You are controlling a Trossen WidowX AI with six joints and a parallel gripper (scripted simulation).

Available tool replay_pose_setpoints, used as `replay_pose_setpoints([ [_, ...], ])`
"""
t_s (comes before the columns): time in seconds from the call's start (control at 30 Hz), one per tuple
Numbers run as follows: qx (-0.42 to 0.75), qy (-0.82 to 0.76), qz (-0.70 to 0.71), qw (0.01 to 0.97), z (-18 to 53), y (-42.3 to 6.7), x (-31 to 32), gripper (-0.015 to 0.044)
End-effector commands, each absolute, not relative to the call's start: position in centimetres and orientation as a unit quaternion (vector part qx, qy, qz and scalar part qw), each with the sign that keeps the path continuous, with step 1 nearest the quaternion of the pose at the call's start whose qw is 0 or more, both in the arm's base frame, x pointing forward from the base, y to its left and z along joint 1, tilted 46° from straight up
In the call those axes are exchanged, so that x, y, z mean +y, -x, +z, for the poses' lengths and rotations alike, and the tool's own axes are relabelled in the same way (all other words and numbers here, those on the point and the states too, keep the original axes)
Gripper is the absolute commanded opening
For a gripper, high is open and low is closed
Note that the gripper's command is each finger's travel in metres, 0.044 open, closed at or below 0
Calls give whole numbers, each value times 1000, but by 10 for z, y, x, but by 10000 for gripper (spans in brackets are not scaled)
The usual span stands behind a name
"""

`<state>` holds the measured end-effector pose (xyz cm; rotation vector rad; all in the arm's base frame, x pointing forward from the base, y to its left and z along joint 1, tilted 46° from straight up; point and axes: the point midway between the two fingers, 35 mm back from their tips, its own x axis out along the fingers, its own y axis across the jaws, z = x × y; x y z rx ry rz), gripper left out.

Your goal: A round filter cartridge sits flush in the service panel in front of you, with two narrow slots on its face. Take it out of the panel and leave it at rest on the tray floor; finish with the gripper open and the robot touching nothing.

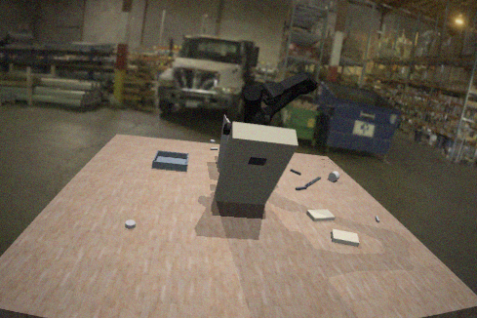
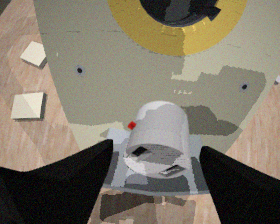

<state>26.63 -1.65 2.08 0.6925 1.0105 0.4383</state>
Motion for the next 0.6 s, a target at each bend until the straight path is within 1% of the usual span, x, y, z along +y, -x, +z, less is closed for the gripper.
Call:
replay_pose_setpoints([
  [0.0,475,-325,203,792,15,-266,-10,305],
  [0.17,475,-326,203,792,14,-267,-9,305],
  [0.57,470,-323,205,795,17,-268,-11,225],
])
